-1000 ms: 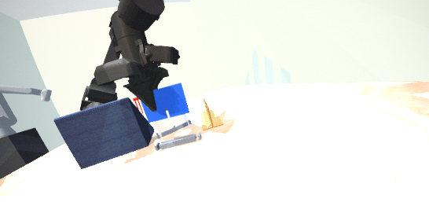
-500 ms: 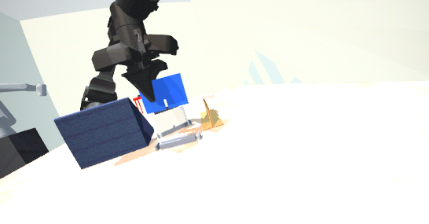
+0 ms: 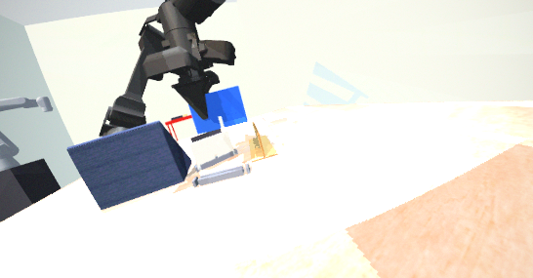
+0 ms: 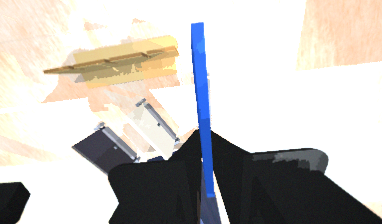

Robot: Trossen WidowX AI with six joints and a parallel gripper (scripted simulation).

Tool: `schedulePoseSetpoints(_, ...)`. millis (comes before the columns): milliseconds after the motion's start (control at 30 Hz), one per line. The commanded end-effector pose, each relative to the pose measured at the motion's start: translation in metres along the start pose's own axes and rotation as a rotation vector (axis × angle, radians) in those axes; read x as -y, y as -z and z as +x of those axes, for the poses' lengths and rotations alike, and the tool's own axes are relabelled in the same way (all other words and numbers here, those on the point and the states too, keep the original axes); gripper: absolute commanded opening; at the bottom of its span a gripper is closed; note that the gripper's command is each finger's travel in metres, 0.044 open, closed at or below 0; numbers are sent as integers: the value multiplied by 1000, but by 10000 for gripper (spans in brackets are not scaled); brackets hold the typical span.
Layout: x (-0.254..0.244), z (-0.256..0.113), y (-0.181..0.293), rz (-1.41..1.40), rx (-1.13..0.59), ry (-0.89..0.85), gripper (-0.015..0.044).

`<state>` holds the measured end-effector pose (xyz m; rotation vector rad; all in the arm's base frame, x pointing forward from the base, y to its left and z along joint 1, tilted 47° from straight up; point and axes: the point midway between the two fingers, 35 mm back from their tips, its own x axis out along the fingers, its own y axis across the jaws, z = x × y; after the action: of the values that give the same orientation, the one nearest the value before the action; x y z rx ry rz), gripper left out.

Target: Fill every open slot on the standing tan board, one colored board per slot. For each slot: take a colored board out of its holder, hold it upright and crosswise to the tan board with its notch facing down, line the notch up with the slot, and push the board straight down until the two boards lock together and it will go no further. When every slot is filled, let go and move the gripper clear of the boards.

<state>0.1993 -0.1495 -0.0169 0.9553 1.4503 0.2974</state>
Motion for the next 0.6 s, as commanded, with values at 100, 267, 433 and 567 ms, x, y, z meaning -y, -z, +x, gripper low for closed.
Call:
schedulePoseSetpoints(100,-11,-2,-15,-9,9,1,0)
schedulePoseSetpoints(267,-19,-2,-24,-15,9,1,0)
schedulePoseSetpoints(433,-28,-2,-34,-23,10,-2,0)
schedulePoseSetpoints(567,-36,-2,-41,-29,10,-4,0)
